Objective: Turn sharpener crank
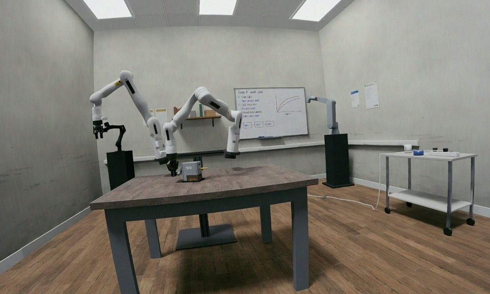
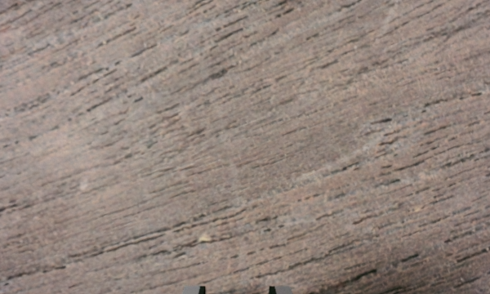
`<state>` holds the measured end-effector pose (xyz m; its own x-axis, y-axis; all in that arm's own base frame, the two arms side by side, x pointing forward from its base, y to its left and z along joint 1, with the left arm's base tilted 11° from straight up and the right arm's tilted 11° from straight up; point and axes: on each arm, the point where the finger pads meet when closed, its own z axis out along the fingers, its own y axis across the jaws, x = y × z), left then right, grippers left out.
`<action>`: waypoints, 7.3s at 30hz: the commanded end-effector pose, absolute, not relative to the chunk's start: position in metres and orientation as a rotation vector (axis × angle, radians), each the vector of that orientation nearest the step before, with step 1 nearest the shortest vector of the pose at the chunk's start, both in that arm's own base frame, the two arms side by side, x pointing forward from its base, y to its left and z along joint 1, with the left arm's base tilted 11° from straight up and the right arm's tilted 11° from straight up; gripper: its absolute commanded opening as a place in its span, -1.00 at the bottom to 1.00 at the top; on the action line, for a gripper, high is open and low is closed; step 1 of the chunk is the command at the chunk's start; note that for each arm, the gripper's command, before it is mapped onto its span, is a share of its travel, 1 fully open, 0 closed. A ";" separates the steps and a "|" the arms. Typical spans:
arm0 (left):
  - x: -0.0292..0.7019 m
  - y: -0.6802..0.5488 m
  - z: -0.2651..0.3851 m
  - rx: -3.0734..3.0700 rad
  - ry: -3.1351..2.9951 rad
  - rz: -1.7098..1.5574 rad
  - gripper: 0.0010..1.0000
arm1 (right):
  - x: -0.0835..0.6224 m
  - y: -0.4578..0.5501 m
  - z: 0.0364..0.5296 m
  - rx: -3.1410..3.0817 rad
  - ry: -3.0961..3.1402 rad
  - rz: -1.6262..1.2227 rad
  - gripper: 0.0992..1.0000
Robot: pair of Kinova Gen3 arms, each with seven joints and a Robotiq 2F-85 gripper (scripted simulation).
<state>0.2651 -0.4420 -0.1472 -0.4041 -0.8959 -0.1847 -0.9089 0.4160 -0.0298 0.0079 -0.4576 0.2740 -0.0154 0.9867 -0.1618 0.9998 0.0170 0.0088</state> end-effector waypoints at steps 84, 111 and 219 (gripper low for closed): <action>0.190 -0.405 -0.165 -1.606 2.495 0.109 -0.80 | 0.008 -0.458 0.275 2.114 2.148 -0.164 1.00; 0.172 -0.403 -0.138 -1.606 2.495 0.109 -0.80 | 0.008 -0.458 0.275 2.114 2.148 -0.164 1.00; 0.240 -0.445 -0.080 -1.606 2.495 0.109 -0.80 | 0.008 -0.458 0.275 2.114 2.148 -0.164 1.00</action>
